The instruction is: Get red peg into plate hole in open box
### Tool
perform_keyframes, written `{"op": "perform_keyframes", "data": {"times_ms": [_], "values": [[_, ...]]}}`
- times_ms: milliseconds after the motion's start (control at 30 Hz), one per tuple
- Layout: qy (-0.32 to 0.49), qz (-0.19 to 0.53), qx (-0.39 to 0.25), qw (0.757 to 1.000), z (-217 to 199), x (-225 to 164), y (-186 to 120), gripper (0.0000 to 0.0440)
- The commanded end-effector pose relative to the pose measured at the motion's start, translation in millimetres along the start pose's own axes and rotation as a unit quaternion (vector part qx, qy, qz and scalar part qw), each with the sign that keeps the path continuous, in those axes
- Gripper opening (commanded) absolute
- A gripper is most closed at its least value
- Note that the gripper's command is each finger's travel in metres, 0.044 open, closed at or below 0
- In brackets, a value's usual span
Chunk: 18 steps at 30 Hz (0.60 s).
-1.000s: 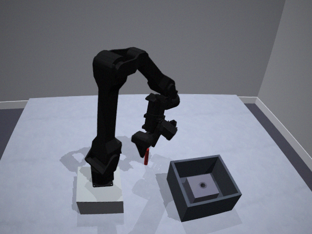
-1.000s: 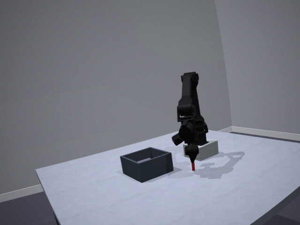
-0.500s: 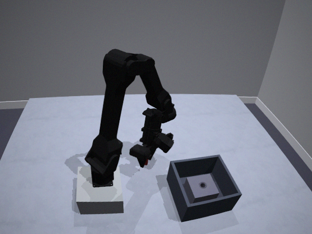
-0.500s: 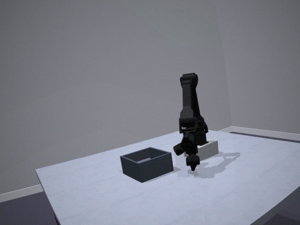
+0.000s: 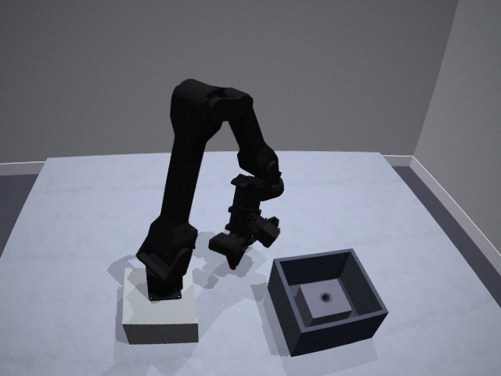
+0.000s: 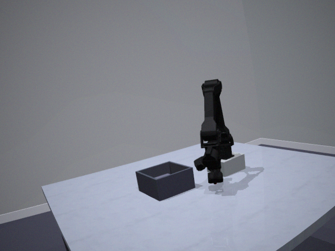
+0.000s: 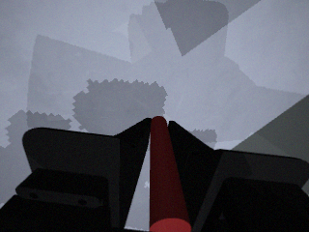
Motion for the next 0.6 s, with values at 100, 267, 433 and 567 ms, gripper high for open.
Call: {"op": "perform_keyframes", "data": {"times_ms": [100,267,433,567], "values": [[0.003,-0.029,0.004,1.000,-4.7,12.0,-26.2,0.0000],[0.008,-0.048,0.005,0.999,-10.7,22.2,-47.7,0.0000],[0.022,-0.067,0.011,0.997,-16.8,35.2,-71.2,0.0000],[0.041,-0.080,0.016,0.996,-22.6,47.5,-88.6,0.0000]]}}
Point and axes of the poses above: the point midway between the two fingers, 35 mm back from their tips, its own y axis out along the fingers, its own z axis across the jaws, x = y × z, the point moved 9 cm from there along -y, back along the fingers, and after that the axes turned 8 degrees about -y, right-handed, at the moved point
